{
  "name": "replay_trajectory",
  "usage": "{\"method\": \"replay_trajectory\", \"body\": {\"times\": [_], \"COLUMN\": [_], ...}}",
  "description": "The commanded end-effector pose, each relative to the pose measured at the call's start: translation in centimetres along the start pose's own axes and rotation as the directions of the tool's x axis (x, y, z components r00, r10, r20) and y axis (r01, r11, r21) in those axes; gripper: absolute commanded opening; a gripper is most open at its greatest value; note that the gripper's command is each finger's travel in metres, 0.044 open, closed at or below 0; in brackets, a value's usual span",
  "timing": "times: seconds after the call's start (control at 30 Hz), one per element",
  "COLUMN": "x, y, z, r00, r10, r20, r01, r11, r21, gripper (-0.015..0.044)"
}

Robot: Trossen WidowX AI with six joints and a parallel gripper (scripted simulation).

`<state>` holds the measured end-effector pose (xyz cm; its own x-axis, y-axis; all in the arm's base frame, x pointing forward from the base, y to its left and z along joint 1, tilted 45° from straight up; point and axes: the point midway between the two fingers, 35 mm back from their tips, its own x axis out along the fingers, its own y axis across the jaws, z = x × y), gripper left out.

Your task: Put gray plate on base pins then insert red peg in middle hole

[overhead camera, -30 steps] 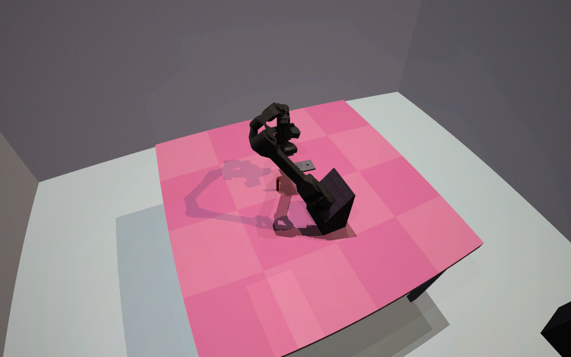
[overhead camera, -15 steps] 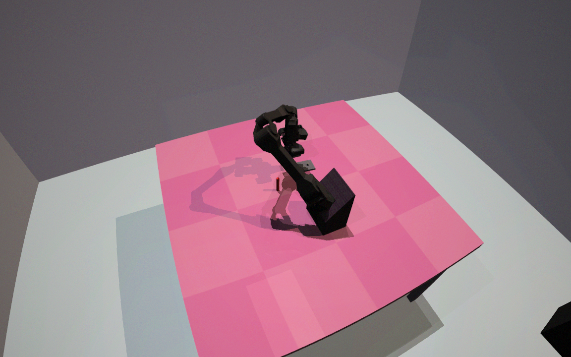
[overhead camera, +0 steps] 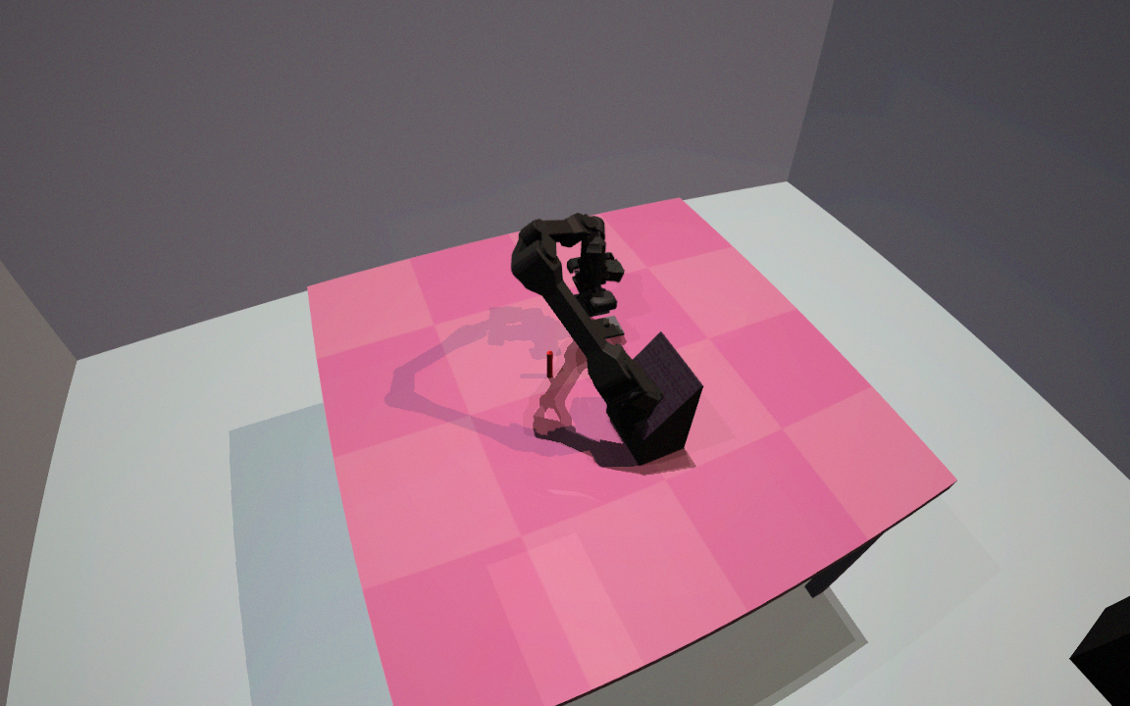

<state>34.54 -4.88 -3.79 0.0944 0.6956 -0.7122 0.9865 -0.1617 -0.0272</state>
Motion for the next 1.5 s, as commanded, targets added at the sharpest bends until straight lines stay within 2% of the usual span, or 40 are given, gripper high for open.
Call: {"method": "replay_trajectory", "body": {"times": [0.0, 0.2, 1.03, 1.47], "x": [0.7, 1.7, 1.7, 3.4], "y": [-0.2, -0.3, -0.4, -0.4], "z": [1.3, 2.7, 2.9, 2.9], "r00": [1.0, 1.0, 1.0, 1.0], "r10": [-0.002, -0.002, -0.002, -0.002], "r20": [0.003, 0.003, 0.003, 0.002], "r01": [0.002, 0.002, 0.002, 0.002], "r11": [1.0, 1.0, 1.0, 1.0], "r21": [0.009, 0.019, 0.02, 0.02], "gripper": [0.0, 0.0, 0.0, 0.0]}}
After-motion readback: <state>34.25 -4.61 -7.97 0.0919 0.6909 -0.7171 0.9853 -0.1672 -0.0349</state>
